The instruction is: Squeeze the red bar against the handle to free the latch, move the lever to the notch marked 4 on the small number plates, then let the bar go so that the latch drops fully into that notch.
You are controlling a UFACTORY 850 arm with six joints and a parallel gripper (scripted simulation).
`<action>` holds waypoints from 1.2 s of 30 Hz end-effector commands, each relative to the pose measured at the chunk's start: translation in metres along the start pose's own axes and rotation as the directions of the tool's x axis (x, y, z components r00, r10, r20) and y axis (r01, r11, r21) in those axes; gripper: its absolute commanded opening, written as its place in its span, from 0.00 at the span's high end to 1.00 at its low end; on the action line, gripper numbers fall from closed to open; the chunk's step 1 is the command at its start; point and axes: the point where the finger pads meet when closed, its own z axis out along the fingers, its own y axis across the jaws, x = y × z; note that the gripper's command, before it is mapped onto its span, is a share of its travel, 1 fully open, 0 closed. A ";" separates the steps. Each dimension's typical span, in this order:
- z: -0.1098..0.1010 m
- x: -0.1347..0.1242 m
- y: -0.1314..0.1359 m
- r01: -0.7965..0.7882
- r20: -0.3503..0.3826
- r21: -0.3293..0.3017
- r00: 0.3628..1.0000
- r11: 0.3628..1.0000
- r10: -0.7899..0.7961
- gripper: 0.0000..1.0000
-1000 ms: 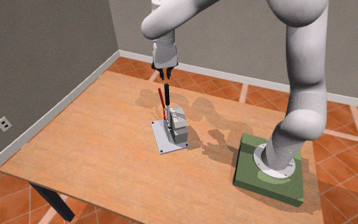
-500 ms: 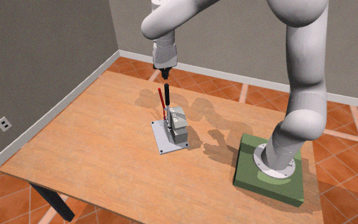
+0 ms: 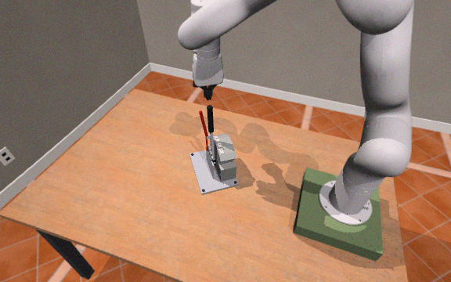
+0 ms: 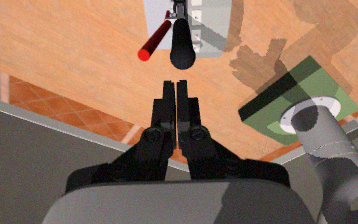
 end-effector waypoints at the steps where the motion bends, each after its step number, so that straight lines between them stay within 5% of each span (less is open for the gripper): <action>1: -0.001 0.000 0.000 0.000 -0.002 0.002 1.000 1.000 0.000 1.00; 5: -0.001 0.000 0.000 0.000 -0.002 0.002 1.000 1.000 0.000 1.00; 6: -0.001 0.000 0.000 0.000 -0.002 0.002 1.000 1.000 0.000 0.01; 36: -0.001 0.000 0.000 0.000 -0.002 0.002 1.000 1.000 0.000 0.01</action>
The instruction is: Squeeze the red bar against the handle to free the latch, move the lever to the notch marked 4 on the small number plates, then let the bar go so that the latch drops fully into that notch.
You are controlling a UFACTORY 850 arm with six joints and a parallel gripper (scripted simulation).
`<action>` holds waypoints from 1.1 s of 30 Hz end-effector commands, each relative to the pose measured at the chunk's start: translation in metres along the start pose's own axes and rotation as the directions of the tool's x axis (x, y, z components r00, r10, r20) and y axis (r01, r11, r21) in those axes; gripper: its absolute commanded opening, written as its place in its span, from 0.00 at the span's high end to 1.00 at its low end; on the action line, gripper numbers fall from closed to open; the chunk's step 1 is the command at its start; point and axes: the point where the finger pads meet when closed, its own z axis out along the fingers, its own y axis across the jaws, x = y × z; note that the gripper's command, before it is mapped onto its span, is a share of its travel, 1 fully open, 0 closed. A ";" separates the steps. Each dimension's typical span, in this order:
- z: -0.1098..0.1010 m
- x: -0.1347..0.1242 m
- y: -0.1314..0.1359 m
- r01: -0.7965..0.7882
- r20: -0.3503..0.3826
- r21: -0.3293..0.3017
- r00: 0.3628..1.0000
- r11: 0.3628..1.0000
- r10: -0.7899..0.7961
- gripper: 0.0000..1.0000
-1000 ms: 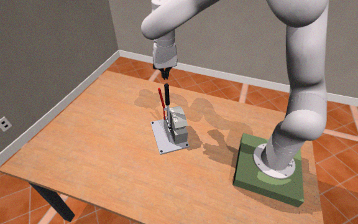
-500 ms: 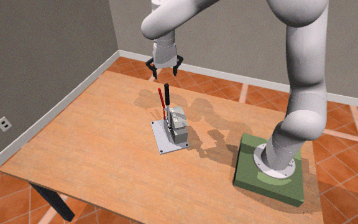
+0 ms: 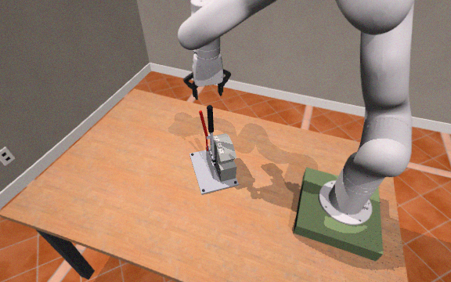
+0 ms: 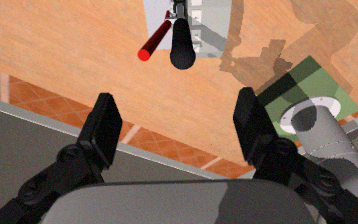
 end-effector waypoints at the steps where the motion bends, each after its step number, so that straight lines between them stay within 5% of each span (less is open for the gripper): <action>1: -0.001 0.000 0.000 0.000 -0.002 0.002 1.000 1.000 0.000 0.01; 33: 0.013 0.001 -0.001 0.000 0.000 -0.002 1.000 1.000 0.000 0.01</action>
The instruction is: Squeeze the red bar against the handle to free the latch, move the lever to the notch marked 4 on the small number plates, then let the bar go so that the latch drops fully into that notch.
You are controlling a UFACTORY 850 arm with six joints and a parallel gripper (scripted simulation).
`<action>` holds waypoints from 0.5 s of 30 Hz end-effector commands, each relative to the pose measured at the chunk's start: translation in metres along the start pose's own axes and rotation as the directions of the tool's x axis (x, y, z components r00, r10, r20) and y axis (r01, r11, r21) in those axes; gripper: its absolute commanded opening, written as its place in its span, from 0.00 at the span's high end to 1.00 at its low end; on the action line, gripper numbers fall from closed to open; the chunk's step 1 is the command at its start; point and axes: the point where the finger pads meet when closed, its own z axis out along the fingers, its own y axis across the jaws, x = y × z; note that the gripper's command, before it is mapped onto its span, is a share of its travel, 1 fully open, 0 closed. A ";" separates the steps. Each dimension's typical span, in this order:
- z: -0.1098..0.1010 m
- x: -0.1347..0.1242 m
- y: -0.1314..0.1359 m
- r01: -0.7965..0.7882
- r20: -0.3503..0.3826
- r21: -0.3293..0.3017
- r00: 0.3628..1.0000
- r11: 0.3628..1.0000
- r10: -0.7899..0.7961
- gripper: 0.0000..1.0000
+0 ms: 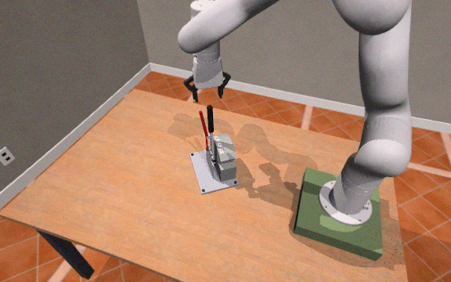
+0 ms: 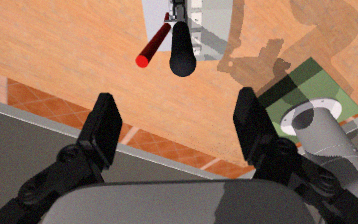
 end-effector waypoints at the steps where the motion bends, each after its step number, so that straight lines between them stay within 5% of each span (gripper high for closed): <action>1: 0.003 0.001 -0.001 0.000 -0.002 0.002 1.000 1.000 0.000 0.01; 15: 0.013 0.001 -0.001 0.000 -0.002 0.002 1.000 1.000 0.000 0.01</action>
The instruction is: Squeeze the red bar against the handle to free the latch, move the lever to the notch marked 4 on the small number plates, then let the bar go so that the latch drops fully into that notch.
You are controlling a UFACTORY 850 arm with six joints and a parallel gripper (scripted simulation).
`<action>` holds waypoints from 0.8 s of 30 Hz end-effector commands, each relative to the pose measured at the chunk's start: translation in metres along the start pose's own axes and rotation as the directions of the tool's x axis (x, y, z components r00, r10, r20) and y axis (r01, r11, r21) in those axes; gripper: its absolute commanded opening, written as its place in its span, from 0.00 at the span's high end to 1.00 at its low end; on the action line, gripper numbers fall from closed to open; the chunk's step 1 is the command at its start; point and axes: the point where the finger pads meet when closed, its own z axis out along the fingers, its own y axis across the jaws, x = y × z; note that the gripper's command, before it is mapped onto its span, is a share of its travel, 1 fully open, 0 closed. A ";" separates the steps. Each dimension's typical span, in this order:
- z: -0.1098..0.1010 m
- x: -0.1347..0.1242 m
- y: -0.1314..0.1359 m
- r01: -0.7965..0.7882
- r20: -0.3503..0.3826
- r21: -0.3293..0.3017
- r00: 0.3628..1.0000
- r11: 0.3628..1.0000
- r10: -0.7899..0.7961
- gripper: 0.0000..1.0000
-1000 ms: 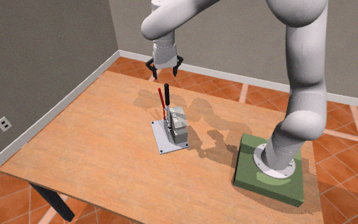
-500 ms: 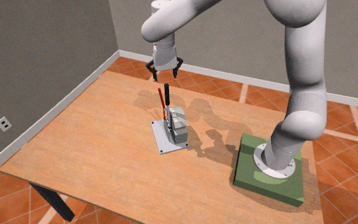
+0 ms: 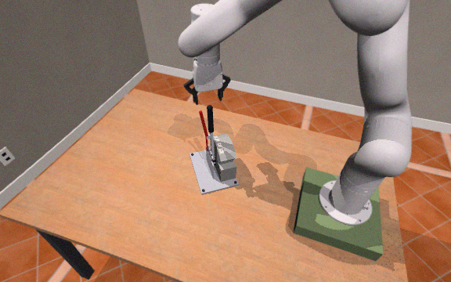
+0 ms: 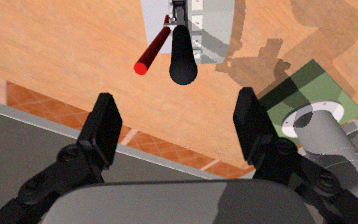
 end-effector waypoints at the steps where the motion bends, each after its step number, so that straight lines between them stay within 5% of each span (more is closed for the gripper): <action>1: 0.002 0.001 -0.001 0.000 -0.002 0.002 1.000 1.000 0.000 0.01; 24: 0.007 0.001 -0.001 0.000 -0.002 0.002 1.000 1.000 0.000 0.01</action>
